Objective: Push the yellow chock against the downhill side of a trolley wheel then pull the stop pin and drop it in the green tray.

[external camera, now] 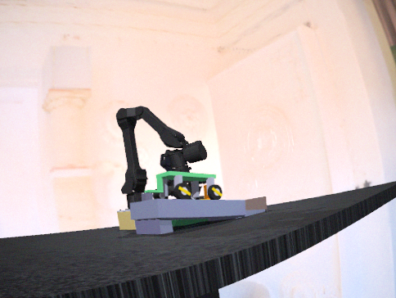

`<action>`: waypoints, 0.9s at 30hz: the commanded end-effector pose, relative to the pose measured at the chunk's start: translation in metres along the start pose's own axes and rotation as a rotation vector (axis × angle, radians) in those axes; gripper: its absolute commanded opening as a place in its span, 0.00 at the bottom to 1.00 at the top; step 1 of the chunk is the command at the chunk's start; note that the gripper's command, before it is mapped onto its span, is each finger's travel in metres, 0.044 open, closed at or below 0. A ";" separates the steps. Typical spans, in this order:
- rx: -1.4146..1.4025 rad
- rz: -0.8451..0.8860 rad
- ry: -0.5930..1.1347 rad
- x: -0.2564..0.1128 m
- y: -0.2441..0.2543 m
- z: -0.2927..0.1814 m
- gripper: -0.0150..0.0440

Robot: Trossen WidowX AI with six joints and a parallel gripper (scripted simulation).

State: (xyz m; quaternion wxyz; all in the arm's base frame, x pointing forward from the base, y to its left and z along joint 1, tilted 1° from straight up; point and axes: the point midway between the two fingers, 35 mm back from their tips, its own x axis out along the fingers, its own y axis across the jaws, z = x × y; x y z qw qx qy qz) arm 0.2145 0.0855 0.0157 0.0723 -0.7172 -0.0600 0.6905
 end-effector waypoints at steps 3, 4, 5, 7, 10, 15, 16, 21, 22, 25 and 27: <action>-0.002 -0.005 0.000 0.001 0.004 0.000 0.58; -0.002 -0.005 0.000 0.001 0.004 0.000 0.58; -0.002 -0.005 0.000 0.001 0.005 0.000 0.58; -0.002 -0.005 0.000 0.002 0.006 0.000 0.58; -0.002 -0.005 0.000 0.002 0.008 0.000 0.58; -0.002 -0.005 0.000 0.003 0.011 0.000 0.58; -0.002 -0.005 0.000 0.003 0.012 0.000 0.58; -0.002 -0.005 0.000 0.004 0.015 0.000 0.58; -0.002 -0.005 0.000 0.005 0.015 0.000 0.58; -0.002 -0.004 0.000 0.005 0.017 0.000 0.58; -0.002 -0.004 0.000 0.006 0.018 0.000 0.58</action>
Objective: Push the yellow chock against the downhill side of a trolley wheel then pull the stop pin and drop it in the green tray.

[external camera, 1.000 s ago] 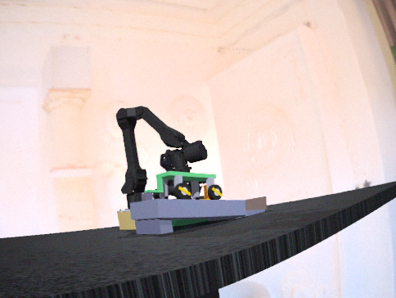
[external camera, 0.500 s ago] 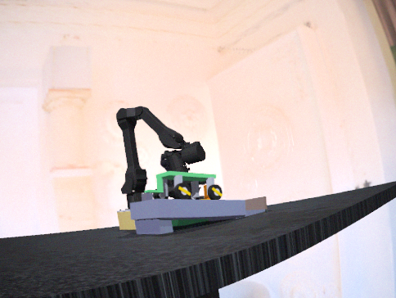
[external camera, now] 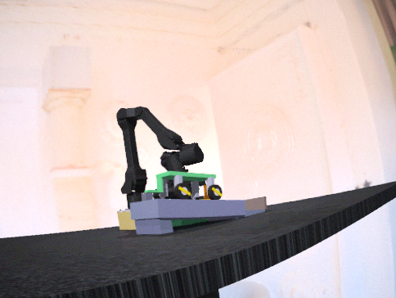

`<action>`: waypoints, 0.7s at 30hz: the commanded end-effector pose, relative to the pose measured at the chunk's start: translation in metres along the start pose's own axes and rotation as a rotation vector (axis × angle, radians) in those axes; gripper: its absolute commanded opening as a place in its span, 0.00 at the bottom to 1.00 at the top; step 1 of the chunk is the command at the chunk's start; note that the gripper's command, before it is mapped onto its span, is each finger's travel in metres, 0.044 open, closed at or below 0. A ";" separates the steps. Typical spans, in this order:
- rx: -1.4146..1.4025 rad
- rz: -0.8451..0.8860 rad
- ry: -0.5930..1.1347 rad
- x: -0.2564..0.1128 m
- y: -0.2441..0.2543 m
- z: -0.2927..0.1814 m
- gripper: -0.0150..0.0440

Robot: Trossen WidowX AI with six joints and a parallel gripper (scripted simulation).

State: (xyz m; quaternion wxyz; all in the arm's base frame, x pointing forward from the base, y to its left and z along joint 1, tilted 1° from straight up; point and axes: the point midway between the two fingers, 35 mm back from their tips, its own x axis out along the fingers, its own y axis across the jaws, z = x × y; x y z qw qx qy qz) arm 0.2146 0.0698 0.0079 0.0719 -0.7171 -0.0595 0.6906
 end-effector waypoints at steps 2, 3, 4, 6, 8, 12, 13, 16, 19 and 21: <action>-0.002 -0.006 0.000 0.002 0.003 0.000 0.58; -0.002 -0.006 0.000 0.002 0.003 0.000 0.58; -0.002 -0.006 0.000 0.002 0.004 0.000 0.58; -0.002 -0.005 0.000 0.003 0.005 0.000 0.58; -0.002 -0.005 0.000 0.003 0.006 0.000 0.58; -0.002 -0.005 0.000 0.005 0.009 0.000 0.58; -0.002 -0.005 0.000 0.005 0.009 0.000 0.58; -0.002 -0.005 0.000 0.006 0.011 0.000 0.58; -0.002 -0.005 0.000 0.007 0.013 0.000 0.58; -0.002 -0.005 0.000 0.008 0.014 0.000 0.58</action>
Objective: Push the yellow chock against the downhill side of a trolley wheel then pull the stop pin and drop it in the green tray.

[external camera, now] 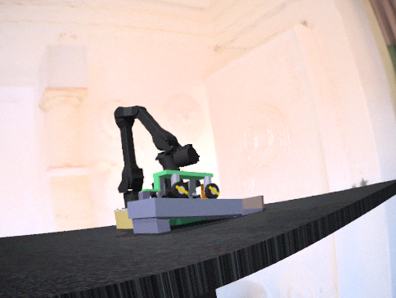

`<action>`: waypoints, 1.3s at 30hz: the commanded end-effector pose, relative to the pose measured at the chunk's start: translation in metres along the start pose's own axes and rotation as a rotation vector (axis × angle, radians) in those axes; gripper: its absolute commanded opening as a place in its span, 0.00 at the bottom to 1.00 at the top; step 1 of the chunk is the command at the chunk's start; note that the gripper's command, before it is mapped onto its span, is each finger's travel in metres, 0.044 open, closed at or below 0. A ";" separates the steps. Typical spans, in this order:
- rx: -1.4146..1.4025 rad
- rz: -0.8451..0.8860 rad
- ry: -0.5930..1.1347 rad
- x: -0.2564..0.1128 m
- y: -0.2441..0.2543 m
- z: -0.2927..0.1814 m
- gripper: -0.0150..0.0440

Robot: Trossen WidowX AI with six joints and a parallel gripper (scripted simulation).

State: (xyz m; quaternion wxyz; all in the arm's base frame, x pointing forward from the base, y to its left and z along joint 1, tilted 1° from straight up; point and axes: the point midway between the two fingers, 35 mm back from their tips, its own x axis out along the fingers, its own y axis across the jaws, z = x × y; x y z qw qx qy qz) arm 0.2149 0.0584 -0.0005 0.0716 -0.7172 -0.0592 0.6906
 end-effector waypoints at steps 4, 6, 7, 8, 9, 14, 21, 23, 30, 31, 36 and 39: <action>-0.002 -0.005 0.000 0.003 0.004 0.000 0.58; -0.002 -0.005 0.000 0.004 0.005 0.000 0.58; -0.002 -0.005 0.000 0.004 0.006 0.000 0.58; -0.002 -0.005 0.000 0.005 0.006 0.001 0.58; -0.002 -0.005 0.000 0.005 0.006 0.001 0.58; -0.002 -0.005 0.000 0.007 0.008 0.001 0.58; 0.000 0.000 0.001 0.005 0.007 0.000 0.83; 0.000 0.000 0.001 0.005 0.007 0.000 0.83; -0.002 -0.004 0.000 -0.010 0.005 0.001 0.83; -0.002 -0.005 0.000 -0.014 0.004 0.001 0.83; -0.002 -0.005 0.000 -0.025 0.003 0.003 0.96; -0.002 -0.005 0.000 -0.037 0.002 0.003 1.00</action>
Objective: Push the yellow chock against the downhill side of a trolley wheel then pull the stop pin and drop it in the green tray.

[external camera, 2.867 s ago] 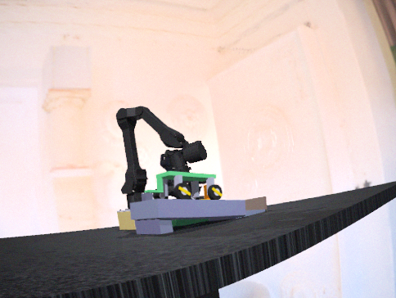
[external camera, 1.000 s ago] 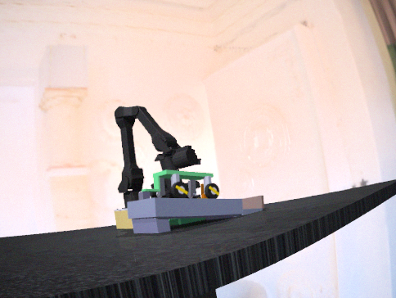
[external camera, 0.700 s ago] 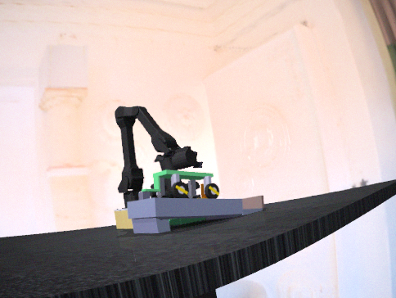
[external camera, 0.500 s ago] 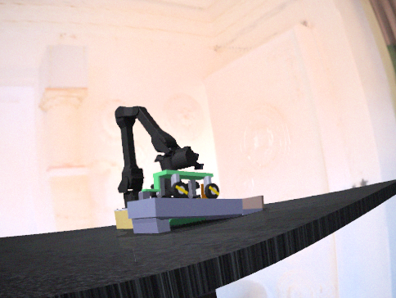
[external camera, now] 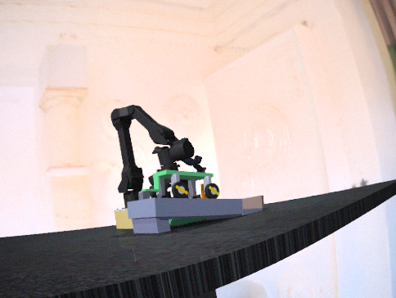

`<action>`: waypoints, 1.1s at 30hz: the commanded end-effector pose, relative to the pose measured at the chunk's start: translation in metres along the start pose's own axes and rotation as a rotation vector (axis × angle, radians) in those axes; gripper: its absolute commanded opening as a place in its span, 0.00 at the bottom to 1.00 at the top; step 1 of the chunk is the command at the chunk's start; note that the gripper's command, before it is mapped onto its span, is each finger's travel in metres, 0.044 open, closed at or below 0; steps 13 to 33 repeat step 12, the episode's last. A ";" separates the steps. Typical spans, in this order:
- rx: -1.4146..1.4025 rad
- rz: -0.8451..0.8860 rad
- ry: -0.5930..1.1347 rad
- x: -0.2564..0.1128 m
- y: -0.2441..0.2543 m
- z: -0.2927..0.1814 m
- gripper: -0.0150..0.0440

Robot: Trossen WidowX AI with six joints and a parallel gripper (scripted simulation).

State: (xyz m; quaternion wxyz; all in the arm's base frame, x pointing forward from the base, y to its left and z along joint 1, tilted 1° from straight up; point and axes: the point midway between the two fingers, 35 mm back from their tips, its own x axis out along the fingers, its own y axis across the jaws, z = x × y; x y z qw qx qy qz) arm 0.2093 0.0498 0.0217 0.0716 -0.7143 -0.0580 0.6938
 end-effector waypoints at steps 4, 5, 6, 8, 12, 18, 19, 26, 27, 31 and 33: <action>-0.005 -0.007 0.008 -0.023 -0.004 -0.001 1.00; -0.005 -0.007 0.008 -0.026 -0.005 -0.002 1.00; -0.005 -0.007 0.008 -0.029 -0.005 -0.002 1.00; -0.005 -0.007 0.008 -0.034 -0.006 -0.002 1.00; -0.005 -0.007 0.008 -0.046 -0.009 -0.002 1.00; -0.005 -0.007 0.008 -0.046 -0.009 -0.002 1.00; -0.005 -0.007 0.008 -0.046 -0.009 -0.002 1.00; -0.005 -0.007 0.008 -0.046 -0.009 -0.002 1.00; -0.005 -0.007 0.008 -0.046 -0.009 -0.002 1.00; -0.005 -0.007 0.008 -0.046 -0.009 -0.002 1.00; -0.005 -0.007 0.008 -0.046 -0.009 -0.002 1.00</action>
